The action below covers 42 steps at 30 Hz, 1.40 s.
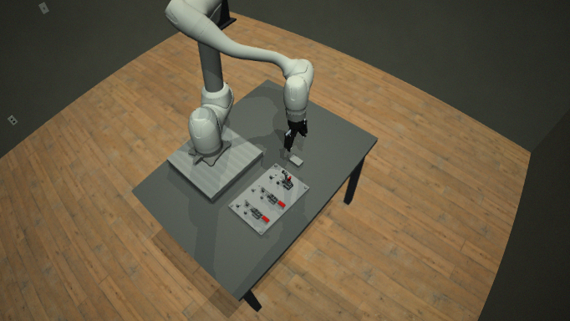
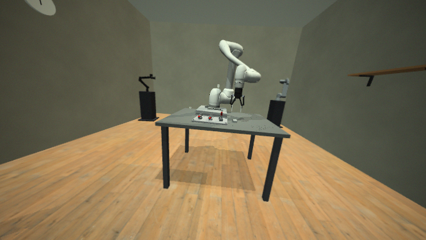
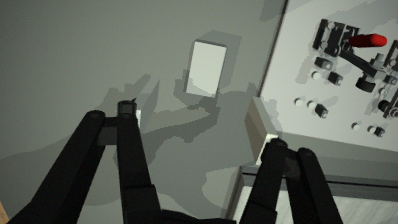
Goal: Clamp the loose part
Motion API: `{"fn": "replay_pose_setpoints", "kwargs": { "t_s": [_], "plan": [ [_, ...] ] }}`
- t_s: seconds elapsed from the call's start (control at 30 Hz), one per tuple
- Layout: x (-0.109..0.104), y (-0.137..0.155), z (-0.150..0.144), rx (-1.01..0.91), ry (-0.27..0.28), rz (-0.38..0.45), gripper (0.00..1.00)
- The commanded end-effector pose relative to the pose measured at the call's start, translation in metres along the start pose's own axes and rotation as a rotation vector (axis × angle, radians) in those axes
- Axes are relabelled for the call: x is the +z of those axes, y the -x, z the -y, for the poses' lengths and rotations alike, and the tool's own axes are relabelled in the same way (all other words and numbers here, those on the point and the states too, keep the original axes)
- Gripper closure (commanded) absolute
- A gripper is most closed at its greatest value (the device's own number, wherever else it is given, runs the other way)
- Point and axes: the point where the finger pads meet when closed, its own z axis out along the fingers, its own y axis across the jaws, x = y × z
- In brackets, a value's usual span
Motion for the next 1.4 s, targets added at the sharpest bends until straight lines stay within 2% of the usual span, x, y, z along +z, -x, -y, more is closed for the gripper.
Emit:
{"fn": "replay_pose_setpoints", "kwargs": {
  "t_s": [0.0,0.17,0.23,0.63,1.37],
  "plan": [
    [0.015,0.0,0.0,0.0,0.0,0.0,0.38],
    [0.036,0.0,0.0,0.0,0.0,0.0,0.38],
    [0.036,0.0,0.0,0.0,0.0,0.0,0.38],
    [0.068,0.0,0.0,0.0,0.0,0.0,0.38],
    [0.073,0.0,0.0,0.0,0.0,0.0,0.38]
  ]
}}
